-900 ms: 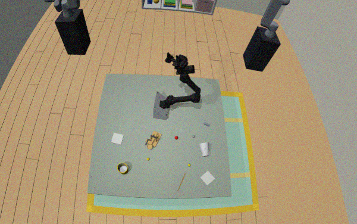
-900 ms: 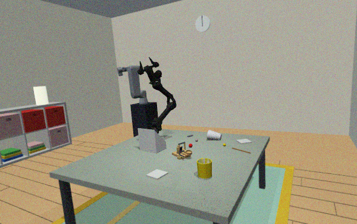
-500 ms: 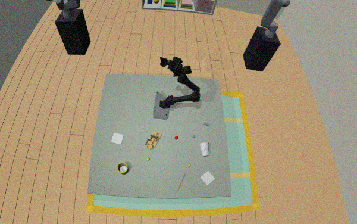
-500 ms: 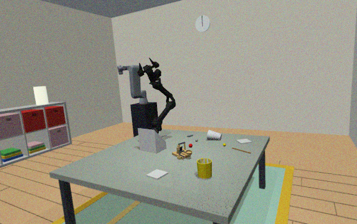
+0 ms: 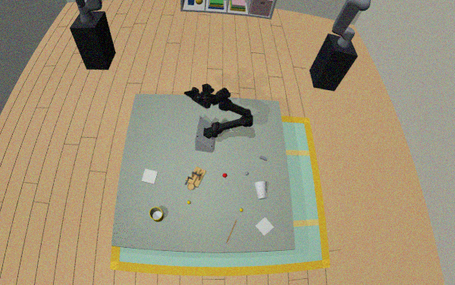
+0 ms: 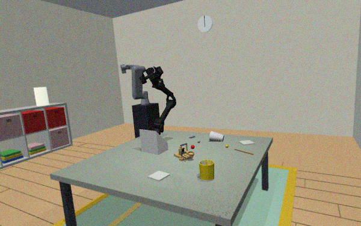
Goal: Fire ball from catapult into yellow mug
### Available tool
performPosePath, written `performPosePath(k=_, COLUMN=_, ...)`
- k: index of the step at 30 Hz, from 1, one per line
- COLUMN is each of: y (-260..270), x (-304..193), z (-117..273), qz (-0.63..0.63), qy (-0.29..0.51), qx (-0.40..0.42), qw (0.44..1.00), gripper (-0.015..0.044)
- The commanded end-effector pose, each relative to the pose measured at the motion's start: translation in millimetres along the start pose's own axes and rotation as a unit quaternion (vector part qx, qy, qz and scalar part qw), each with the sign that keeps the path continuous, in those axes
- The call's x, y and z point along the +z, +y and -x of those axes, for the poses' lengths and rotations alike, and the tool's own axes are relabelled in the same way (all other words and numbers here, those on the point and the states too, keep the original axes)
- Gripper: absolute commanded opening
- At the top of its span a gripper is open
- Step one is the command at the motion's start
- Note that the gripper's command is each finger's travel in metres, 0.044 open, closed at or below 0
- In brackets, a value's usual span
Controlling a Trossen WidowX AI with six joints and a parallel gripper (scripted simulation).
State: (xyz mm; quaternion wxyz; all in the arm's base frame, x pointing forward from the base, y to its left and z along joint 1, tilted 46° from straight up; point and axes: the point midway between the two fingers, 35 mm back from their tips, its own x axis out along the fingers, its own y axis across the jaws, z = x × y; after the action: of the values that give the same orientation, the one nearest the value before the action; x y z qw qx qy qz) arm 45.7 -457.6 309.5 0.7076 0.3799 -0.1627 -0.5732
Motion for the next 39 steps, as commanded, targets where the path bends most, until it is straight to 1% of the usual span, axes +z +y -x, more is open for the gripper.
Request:
performPosePath(k=1, y=-2.3, x=-37.0, z=-12.1, qz=0.022, qy=0.061, qx=-0.007, qw=0.998, gripper=0.0440)
performPosePath(k=10, y=-2.2, x=-124.8, z=-23.9, qz=0.078, qy=0.202, qx=-0.009, qw=0.976, gripper=0.0440)
performPosePath(k=19, y=-2.0, x=-210.6, z=-15.8, qz=0.135, qy=0.337, qx=0.001, qw=0.932, gripper=0.0440)
performPosePath(k=29, y=-3.3, x=-297.2, z=14.3, qz=0.194, qy=0.478, qx=0.024, qw=0.856, gripper=0.0440)
performPosePath(k=39, y=-6.8, x=-369.9, z=61.9, qz=0.244, qy=0.602, qx=0.056, qw=0.758, gripper=0.0440)
